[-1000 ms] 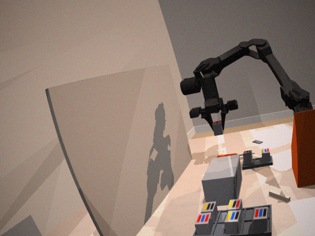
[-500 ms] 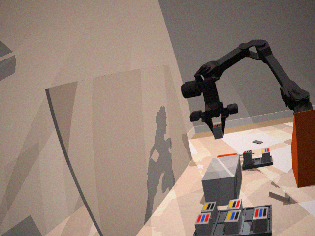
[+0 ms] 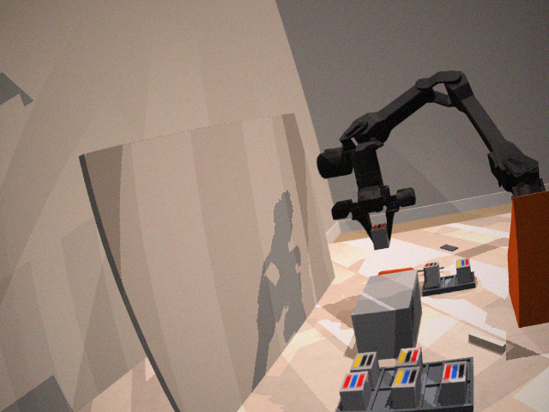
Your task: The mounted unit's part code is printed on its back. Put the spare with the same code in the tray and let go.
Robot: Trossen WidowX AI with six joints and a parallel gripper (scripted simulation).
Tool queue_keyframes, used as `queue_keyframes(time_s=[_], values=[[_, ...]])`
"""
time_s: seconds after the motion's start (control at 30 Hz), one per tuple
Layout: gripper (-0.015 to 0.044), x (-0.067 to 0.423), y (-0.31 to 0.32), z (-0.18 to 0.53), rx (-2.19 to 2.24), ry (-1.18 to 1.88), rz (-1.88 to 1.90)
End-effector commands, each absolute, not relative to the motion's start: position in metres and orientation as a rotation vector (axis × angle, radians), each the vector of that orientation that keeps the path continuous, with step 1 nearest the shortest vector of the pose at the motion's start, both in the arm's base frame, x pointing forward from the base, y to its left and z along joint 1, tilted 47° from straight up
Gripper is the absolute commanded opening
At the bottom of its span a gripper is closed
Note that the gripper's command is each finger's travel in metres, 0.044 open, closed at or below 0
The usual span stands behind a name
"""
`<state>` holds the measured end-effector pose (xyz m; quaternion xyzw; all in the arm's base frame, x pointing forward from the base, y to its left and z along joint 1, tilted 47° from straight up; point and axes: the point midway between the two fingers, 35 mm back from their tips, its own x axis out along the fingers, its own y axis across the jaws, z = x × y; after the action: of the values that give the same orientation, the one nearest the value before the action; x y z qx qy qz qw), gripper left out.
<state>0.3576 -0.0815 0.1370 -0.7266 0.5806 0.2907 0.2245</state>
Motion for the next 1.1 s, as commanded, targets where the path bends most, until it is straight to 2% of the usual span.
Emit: queue_keyframes(time_s=[0.0,1.07], values=[[0.0,0.359,-0.083,0.131,-2.006,1.6,0.817],[0.0,0.365,-0.107,0.109,-2.005,1.6,0.816]])
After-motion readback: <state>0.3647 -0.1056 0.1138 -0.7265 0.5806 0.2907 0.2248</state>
